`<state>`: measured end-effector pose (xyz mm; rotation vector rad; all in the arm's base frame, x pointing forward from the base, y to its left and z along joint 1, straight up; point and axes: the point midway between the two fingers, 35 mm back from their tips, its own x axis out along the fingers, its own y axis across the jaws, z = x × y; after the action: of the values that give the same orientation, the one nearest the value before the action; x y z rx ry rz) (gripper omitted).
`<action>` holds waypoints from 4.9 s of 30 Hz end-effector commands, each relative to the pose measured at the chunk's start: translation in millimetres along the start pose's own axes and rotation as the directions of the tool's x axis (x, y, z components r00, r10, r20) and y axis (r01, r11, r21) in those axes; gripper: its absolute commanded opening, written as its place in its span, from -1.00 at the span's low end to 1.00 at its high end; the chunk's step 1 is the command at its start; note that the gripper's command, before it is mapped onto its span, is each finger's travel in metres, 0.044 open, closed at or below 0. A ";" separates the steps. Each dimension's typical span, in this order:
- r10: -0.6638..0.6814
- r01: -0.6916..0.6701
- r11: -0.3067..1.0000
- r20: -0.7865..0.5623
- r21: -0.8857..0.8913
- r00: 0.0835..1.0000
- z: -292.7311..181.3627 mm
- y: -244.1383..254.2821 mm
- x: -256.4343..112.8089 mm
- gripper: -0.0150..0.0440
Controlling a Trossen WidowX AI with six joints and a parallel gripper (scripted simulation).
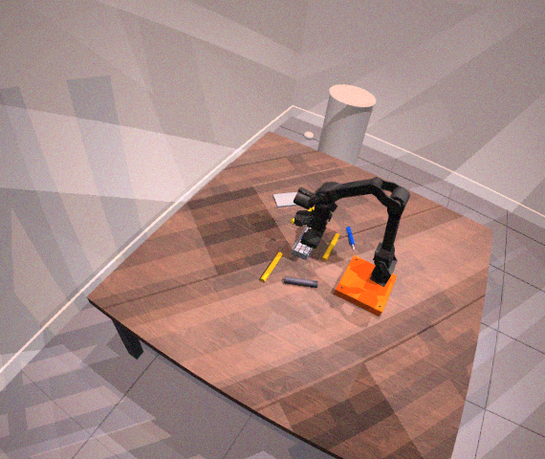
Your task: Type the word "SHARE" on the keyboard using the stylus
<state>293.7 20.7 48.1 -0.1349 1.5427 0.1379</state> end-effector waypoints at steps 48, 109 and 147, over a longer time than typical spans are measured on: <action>0.056 -0.106 0.855 -0.113 -0.508 0.992 -22.9 -49.5 -42.0 0.02; 0.427 -0.013 -0.475 -0.244 -0.880 0.871 -124.0 -141.8 -16.2 0.02; 0.427 -0.013 -0.475 -0.244 -0.880 0.871 -124.6 -143.3 5.1 0.02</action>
<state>196.4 -142.8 44.2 -1.1816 0.5669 1.9768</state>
